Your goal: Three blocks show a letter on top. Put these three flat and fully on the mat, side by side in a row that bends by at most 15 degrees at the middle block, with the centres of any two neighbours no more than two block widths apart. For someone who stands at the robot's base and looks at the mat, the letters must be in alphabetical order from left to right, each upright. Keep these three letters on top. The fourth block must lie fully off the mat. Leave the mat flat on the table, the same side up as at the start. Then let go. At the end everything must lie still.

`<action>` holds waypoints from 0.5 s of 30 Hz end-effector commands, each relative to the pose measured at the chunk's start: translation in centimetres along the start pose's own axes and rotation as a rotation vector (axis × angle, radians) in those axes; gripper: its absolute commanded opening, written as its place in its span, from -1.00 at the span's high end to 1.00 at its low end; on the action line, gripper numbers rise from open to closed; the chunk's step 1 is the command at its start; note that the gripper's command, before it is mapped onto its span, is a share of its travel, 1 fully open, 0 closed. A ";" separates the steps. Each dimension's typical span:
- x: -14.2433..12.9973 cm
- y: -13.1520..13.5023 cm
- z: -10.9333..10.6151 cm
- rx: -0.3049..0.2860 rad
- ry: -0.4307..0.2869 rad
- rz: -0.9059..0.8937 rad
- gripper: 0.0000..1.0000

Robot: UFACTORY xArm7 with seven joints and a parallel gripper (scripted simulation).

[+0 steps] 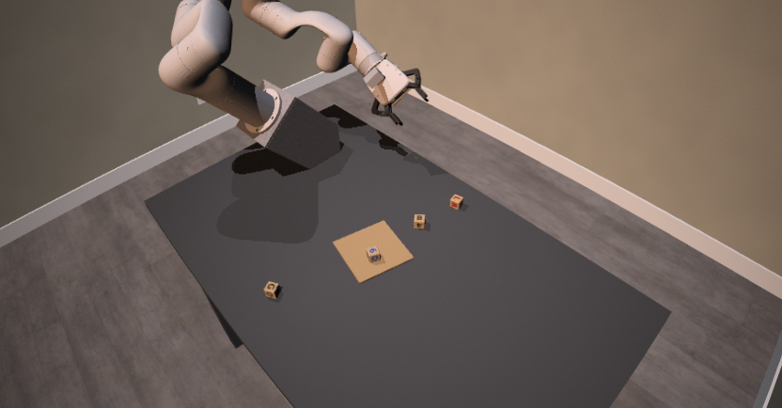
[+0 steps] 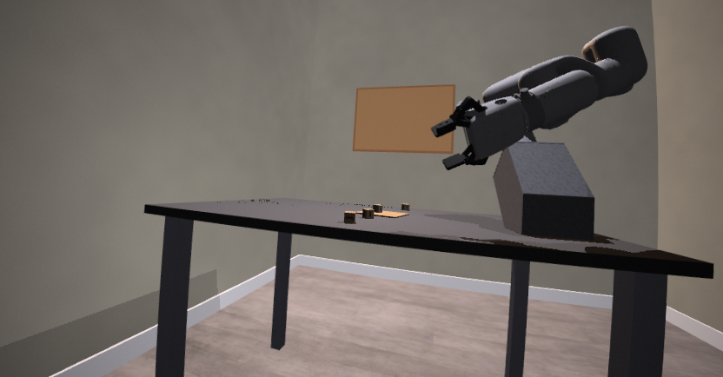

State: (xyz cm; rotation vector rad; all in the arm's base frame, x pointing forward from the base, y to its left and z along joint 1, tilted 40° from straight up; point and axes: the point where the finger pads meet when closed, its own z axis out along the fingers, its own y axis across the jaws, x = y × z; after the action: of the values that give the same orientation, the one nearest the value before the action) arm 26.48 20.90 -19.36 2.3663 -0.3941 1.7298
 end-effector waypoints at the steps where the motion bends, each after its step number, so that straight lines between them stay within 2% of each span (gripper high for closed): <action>1: -0.3 -1.0 1.9 -0.099 0.009 -0.029 -1.00; 2: -0.3 -1.4 3.0 -0.150 0.010 -0.047 -1.00; 4: -0.2 -1.9 4.2 -0.199 0.011 -0.066 -1.00; 8: -0.2 -1.9 4.3 -0.203 0.011 -0.067 -1.00; 10: 0.5 -2.6 7.2 -0.310 0.009 -0.109 -1.00; 12: 0.6 -2.6 7.4 -0.315 0.008 -0.110 -1.00; 13: 1.0 -2.8 8.7 -0.361 0.006 -0.129 -1.00; 15: 1.1 -2.9 9.0 -0.371 0.006 -0.132 -1.00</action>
State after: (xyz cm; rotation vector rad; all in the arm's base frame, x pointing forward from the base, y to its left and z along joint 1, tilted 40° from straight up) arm 34.22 20.64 -20.81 2.1284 -0.4788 1.5043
